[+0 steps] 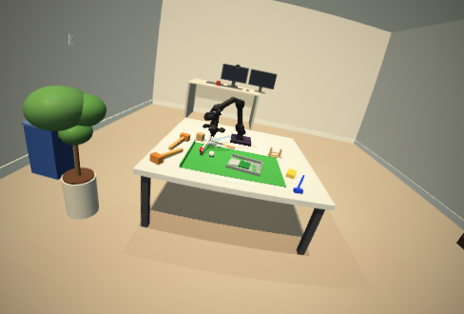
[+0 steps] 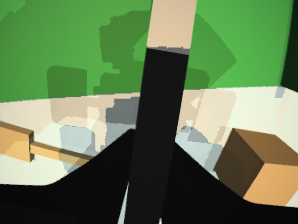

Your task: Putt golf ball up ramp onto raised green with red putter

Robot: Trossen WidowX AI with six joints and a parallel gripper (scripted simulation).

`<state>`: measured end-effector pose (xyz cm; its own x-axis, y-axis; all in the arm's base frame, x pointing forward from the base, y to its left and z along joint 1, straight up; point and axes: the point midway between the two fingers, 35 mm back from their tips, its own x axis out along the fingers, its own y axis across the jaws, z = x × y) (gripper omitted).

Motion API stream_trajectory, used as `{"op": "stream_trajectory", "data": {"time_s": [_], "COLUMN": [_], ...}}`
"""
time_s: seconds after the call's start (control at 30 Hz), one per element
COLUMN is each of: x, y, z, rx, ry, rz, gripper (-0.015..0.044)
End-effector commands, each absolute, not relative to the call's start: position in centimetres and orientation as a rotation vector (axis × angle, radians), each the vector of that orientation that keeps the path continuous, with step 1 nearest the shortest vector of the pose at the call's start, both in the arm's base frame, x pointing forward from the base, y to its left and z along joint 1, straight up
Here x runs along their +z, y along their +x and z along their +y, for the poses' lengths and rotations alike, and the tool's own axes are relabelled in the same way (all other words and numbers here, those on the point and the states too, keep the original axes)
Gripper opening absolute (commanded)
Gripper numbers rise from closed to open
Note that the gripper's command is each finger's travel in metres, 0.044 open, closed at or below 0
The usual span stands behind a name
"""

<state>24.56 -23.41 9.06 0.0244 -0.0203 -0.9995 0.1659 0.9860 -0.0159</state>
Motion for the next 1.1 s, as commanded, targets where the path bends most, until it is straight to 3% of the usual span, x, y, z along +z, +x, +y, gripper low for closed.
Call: {"op": "stream_trajectory", "data": {"time_s": [0.0, 0.2, 0.8, 1.07], "x": [9.1, 8.9, 14.9, 14.1], "y": [25.9, 26.1, 26.0, 25.9], "z": [-18.2, -11.6, -11.6, -11.5], "rx": [-0.118, -0.114, -0.114, -0.107], "ry": [0.102, 0.103, 0.103, 0.103], "rz": [1.539, 1.537, 1.537, 1.546], "gripper": [0.0000, 0.0000, 0.0000, 0.0000]}}
